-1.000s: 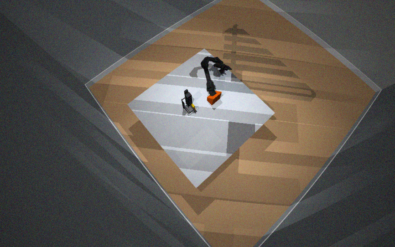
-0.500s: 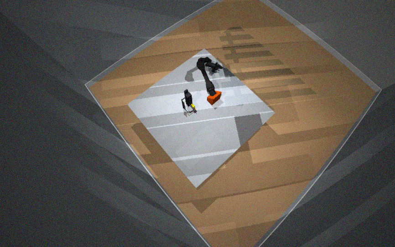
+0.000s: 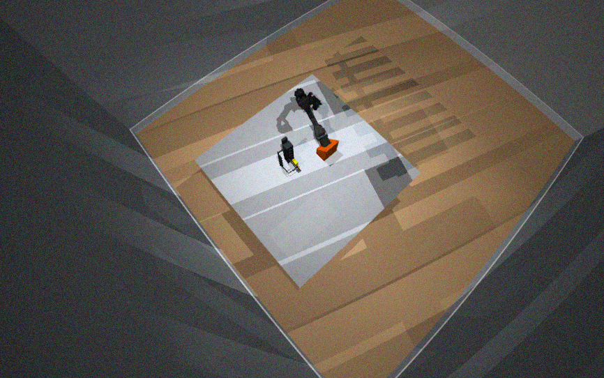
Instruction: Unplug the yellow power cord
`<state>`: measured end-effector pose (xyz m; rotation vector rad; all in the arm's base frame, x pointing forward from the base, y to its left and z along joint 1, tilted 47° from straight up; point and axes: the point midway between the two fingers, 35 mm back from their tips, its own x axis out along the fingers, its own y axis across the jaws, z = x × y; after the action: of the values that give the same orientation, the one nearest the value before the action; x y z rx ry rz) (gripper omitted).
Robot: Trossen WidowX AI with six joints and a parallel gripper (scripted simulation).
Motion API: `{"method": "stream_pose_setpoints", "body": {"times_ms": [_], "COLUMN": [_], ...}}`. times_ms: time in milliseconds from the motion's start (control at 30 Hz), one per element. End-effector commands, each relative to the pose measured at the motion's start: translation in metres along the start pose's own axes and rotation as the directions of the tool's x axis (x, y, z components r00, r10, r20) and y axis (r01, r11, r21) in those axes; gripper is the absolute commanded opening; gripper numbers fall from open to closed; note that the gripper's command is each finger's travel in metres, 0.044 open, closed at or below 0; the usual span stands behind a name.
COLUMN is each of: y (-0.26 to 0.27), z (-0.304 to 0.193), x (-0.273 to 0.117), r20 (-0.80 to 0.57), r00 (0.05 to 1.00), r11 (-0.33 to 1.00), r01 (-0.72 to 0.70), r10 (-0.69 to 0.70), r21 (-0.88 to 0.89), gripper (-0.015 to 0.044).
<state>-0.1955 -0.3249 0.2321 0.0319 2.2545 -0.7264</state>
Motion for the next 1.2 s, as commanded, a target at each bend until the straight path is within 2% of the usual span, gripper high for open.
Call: {"method": "stream_pose_setpoints", "body": {"times_ms": [0, 300, 567, 900, 1167], "y": [-0.017, -0.038, -0.032, 0.018, 0.086], "z": [0.030, 0.087, 0.128, 0.195, 0.237], "x": [-0.037, -0.131, -0.216, -0.300, -0.373], "r20": [0.103, 0.338, 0.536, 0.760, 0.907], "r00": [0.986, 0.857, 0.669, 0.451, 0.246], "r11": [0.989, 0.915, 0.854, 0.881, 0.923], "r01": [0.128, 0.317, 0.354, 0.308, 0.272], "r10": [-0.135, -0.388, -0.516, -0.468, -0.341], "r21": [0.070, 0.249, 0.381, 0.360, 0.273], "gripper": [0.0160, 0.0160, 0.0160, 0.0160, 0.0160]}}
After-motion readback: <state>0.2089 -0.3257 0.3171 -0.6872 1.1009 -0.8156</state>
